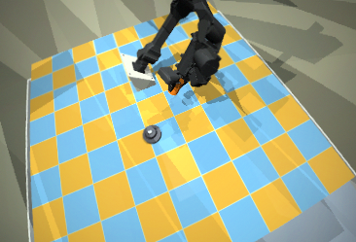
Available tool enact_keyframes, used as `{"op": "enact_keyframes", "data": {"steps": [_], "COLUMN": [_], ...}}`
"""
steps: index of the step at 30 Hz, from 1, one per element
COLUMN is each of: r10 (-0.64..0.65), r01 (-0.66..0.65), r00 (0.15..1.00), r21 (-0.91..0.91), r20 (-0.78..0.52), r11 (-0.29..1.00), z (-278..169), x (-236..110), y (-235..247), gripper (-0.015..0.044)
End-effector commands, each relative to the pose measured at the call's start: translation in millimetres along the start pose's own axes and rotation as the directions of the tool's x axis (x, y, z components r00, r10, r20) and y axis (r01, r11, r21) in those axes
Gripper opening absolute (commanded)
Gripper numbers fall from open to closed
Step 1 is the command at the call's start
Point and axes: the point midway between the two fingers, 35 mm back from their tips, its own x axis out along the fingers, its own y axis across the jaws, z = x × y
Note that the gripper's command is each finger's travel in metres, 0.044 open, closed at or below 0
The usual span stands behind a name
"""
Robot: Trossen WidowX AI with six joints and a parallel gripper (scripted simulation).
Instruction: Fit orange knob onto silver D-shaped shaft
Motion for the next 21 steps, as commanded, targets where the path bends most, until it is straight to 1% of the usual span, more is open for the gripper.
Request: {"op": "enact_keyframes", "data": {"steps": [1, 12, 21], "r10": [-0.110, -0.340, -0.364], "r01": [0.110, 0.340, 0.364], "r00": [0.994, 0.940, 0.931], "r21": [0.005, 0.010, 0.011], "r20": [0.019, 0.020, 0.020], "r11": [0.994, 0.940, 0.931], "z": [3.6, 9.5, 9.9], "x": [-14.2, -36.5, -38.0], "y": [-3.4, -11.1, -11.3], "gripper": [0.0000, 0.0000, 0.0000]}}
